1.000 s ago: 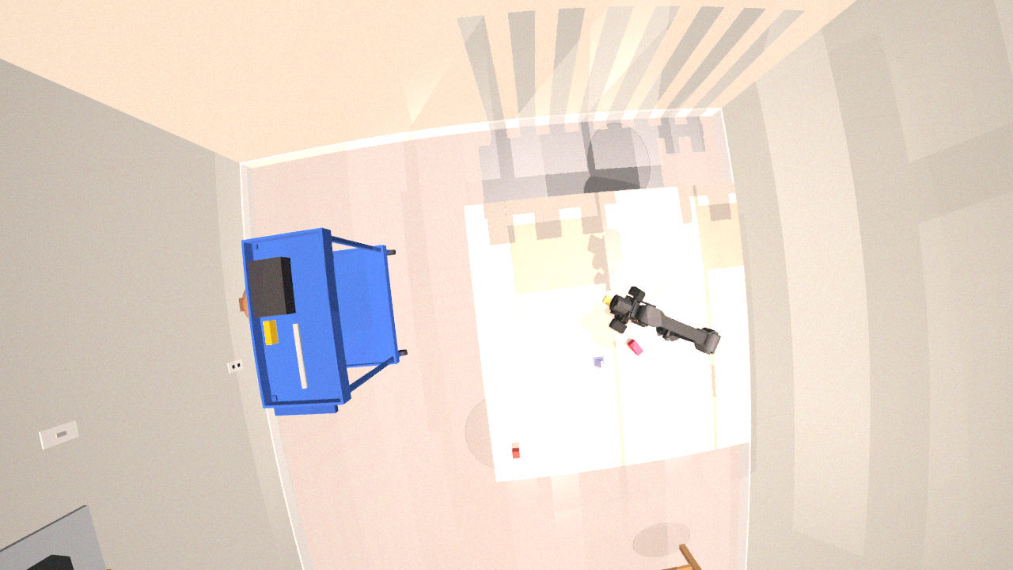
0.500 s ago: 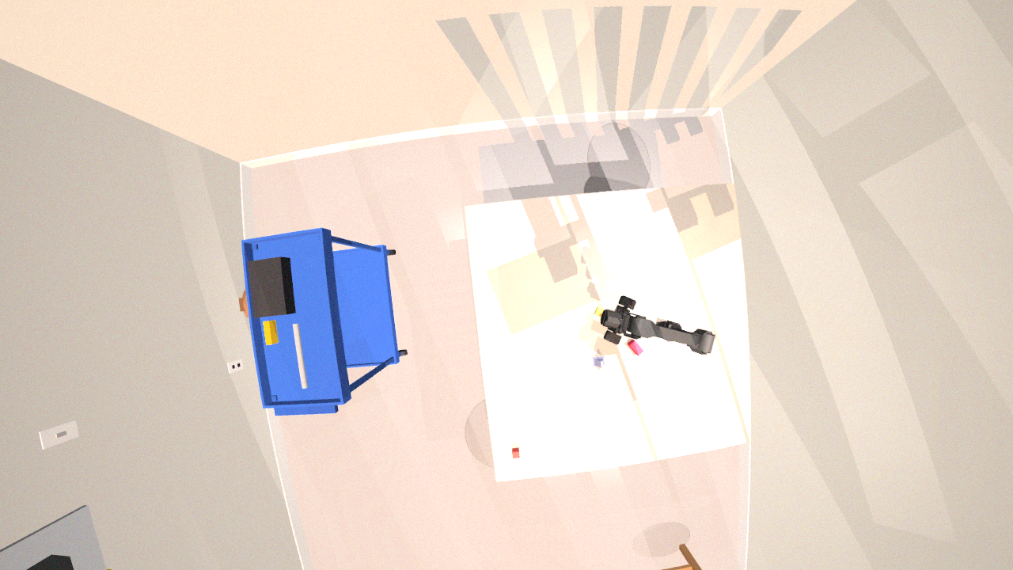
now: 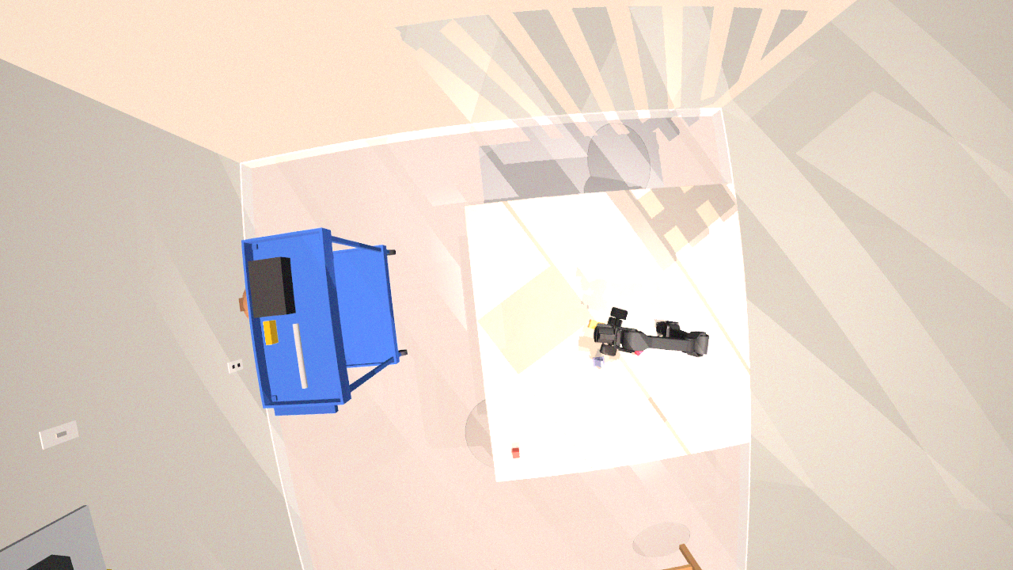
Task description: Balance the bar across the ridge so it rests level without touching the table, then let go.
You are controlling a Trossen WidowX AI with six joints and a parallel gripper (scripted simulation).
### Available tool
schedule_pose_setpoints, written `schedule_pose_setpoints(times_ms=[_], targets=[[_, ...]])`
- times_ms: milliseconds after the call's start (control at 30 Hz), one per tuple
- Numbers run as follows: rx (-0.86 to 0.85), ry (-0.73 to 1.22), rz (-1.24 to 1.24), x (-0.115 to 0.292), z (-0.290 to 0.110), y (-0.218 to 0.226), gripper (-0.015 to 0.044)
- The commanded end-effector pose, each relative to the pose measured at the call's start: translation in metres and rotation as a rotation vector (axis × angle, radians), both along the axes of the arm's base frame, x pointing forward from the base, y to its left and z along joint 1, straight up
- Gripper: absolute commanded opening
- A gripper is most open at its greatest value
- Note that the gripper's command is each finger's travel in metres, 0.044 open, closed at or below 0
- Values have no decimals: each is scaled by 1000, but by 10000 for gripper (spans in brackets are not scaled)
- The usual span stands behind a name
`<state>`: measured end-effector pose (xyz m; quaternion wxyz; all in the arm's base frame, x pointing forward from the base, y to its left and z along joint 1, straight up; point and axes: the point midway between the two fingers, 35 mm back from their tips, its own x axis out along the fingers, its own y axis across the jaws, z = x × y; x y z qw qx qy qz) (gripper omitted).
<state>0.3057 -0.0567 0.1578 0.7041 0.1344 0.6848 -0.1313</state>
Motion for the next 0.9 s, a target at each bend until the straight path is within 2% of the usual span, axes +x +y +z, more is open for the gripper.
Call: schedule_pose_setpoints(times_ms=[0, 867], targets=[[-4, -1, 28, 8, 1, 10, 0], [-3, -4, 246, 38, 2, 100, 0]])
